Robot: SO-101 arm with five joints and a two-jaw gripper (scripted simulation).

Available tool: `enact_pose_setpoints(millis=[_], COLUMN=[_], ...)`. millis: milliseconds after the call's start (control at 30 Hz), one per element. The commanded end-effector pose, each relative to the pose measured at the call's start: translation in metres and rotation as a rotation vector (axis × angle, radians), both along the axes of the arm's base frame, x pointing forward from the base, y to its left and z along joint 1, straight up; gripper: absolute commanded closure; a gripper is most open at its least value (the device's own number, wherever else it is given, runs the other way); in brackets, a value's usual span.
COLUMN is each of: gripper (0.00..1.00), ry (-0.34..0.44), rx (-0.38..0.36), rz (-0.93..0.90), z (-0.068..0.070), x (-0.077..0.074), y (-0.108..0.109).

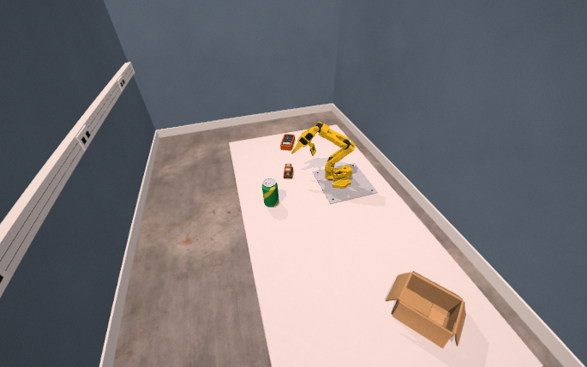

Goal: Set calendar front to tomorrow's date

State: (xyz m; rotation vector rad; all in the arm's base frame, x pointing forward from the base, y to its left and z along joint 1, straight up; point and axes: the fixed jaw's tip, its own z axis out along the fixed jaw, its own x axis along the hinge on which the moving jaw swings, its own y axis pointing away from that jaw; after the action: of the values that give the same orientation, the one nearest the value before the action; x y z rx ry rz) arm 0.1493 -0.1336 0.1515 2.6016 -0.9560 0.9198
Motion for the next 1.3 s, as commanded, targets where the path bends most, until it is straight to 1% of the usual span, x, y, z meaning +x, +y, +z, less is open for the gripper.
enact_pose_setpoints(millis=[0,67,567,633,833,1000,1133,1267], gripper=[0.65,0.65,0.65,0.65,0.65,0.65,0.65,0.65], ry=[-0.036,-0.036,-0.181,-0.181,-0.229,-0.260,-0.279,-0.286], rx=[0.084,0.084,0.388,0.388,0.483,0.543,0.576,0.589], rz=[-0.123,-0.123,-0.613,-0.613,-0.790,-0.908,-0.978,-1.005], z=[0.003,0.003,0.006,0.006,0.006,0.005,0.005,0.005], x=[-0.001,-0.001,0.003,0.003,0.005,0.006,0.007,0.007], y=[-0.003,-0.003,-0.009,-0.009,-0.011,-0.013,-0.014,-0.014])
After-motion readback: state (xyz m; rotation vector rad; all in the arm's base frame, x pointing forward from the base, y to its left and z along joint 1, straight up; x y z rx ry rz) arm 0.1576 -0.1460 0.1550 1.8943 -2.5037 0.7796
